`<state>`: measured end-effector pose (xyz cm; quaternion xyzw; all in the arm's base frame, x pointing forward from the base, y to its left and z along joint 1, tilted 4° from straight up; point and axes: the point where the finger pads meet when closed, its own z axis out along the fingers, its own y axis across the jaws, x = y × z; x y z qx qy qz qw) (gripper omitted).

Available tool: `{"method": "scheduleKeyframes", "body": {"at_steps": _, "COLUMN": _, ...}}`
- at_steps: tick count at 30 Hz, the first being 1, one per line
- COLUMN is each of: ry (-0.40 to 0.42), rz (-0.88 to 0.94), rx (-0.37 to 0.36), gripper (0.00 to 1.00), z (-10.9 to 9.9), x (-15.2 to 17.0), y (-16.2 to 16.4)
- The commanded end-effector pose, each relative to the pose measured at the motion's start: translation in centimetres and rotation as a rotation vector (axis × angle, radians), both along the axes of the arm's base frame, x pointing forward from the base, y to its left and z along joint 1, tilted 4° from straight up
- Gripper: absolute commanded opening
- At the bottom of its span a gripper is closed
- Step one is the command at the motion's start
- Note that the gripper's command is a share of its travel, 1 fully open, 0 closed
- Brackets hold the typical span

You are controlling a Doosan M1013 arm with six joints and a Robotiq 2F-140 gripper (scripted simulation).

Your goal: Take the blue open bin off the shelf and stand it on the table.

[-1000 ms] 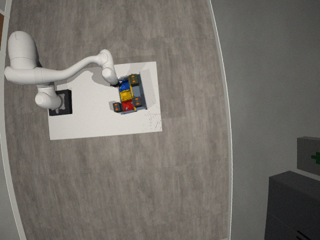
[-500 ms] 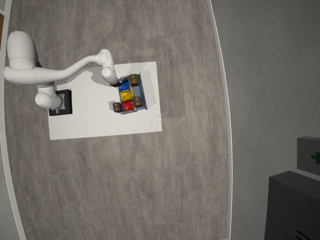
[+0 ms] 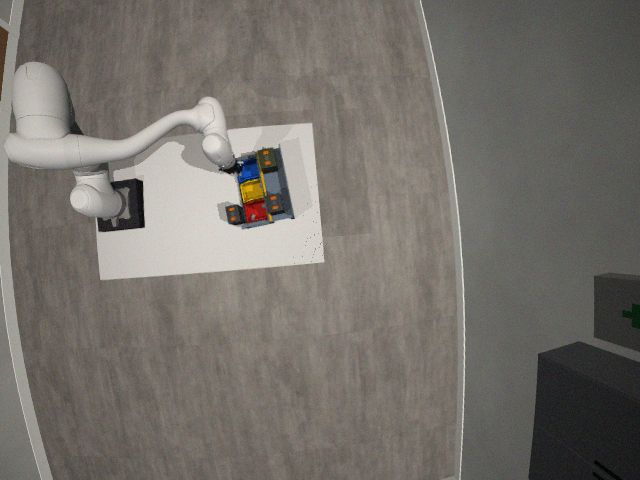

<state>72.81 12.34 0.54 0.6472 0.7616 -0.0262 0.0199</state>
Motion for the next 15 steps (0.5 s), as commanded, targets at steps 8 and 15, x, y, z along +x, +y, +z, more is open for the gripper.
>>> {"method": "scheduleKeyframes", "body": {"at_steps": 8, "ry": 0.000, "rz": 0.000, "rx": 0.000, "gripper": 0.00, "z": 0.3, "x": 0.0, "y": 0.0}}
{"method": "scheduleKeyframes", "body": {"at_steps": 15, "ry": -0.001, "rz": 0.000, "rx": 0.000, "gripper": 0.00, "z": 1.2, "x": 0.1, "y": 0.1}}
